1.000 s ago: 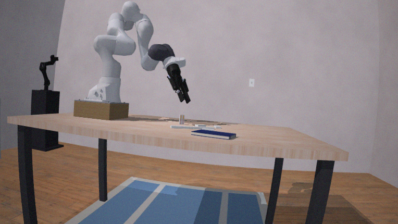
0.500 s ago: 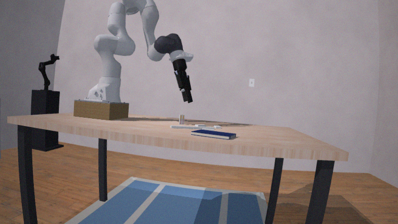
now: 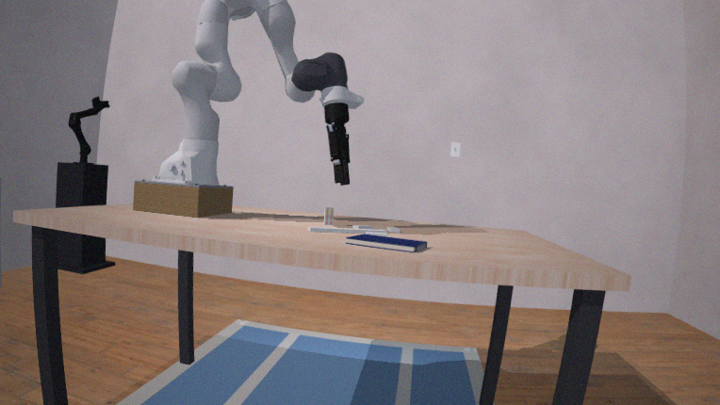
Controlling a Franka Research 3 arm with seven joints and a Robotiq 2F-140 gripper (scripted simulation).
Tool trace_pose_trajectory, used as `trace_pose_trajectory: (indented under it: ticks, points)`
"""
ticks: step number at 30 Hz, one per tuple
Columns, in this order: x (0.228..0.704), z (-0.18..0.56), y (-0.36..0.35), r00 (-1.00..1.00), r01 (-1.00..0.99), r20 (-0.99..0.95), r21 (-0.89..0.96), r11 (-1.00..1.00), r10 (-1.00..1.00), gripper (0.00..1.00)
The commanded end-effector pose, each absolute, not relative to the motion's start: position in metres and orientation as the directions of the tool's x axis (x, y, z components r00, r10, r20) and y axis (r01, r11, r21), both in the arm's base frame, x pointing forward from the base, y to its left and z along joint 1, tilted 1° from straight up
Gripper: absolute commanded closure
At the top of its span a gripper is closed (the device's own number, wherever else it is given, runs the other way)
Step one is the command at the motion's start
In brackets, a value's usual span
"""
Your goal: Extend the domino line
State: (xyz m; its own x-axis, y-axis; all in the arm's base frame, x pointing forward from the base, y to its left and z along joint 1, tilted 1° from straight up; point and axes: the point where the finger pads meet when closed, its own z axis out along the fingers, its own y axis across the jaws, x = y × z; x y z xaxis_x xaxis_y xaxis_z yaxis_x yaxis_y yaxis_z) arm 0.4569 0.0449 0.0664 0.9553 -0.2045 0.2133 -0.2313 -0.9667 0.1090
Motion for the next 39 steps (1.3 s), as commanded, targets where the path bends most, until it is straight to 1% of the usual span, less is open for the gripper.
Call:
trace_pose_trajectory:
  ticks: [1,13,39]
  points:
    - [0.4493,0.0635,0.0361,0.999,-0.012,0.033,0.066,-0.998,-0.009,0.67]
    - [0.4514,0.0638,0.0322,0.988,0.1,-0.116,0.002,-0.995,0.099,0.67]
    - [0.4517,0.064,0.0316,0.984,0.114,-0.138,-0.011,-0.993,0.115,0.67]
